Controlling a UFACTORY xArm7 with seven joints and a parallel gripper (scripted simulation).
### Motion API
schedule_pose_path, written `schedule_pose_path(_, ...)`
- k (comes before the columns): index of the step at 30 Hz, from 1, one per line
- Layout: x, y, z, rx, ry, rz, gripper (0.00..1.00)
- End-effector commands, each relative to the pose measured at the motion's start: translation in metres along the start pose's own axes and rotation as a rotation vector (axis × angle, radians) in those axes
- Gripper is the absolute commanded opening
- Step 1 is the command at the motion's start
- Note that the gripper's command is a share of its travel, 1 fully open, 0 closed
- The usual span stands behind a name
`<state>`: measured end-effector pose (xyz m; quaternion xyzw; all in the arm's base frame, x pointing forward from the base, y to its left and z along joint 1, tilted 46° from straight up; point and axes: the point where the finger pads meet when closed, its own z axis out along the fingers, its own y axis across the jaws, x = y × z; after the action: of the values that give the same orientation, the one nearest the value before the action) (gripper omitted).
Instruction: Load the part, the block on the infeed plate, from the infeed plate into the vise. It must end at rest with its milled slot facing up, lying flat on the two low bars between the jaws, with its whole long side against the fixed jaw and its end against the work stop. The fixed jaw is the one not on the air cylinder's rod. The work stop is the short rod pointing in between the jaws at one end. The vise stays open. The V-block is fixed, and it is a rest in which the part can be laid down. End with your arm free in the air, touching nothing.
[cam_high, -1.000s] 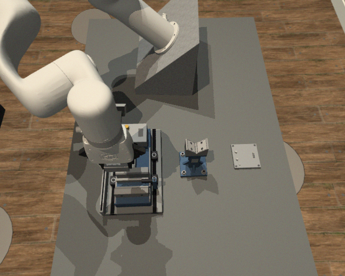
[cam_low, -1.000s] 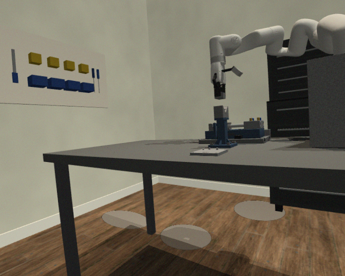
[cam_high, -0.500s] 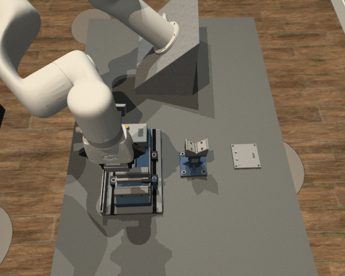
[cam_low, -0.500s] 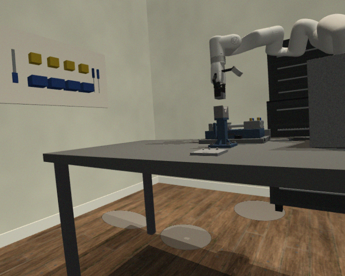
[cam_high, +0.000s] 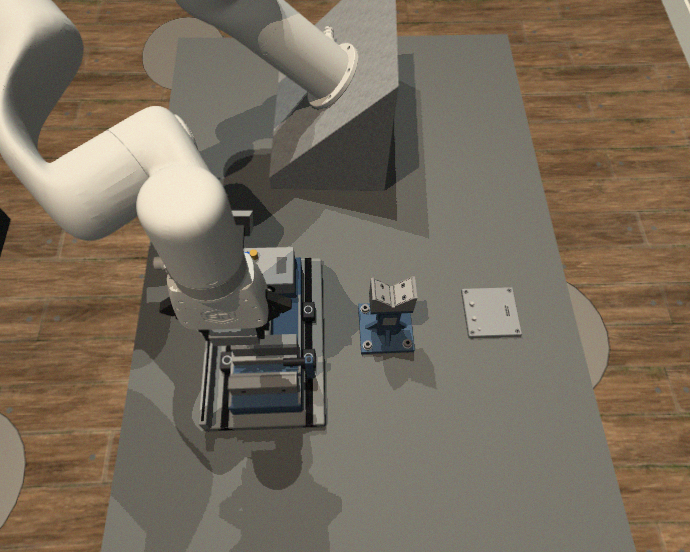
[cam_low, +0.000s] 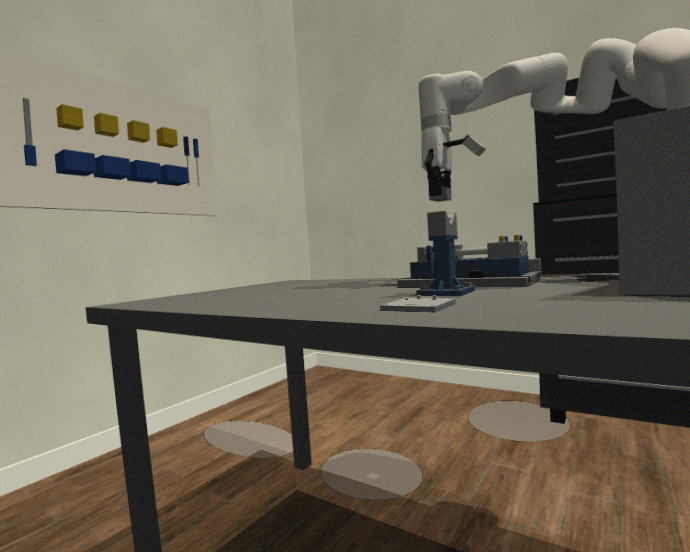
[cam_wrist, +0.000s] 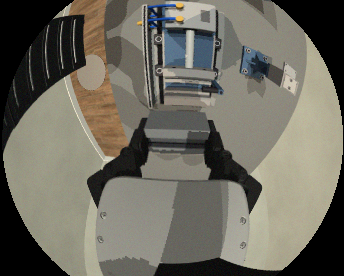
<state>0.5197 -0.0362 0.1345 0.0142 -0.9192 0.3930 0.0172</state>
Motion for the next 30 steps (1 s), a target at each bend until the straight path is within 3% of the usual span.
schedule_pose_path(1,-0.001,0.001,0.001,-0.002,-0.005,0.000,0.00)
schedule_pose_path(30,-0.001,0.001,0.042,-0.002,-0.005,0.000,0.00)
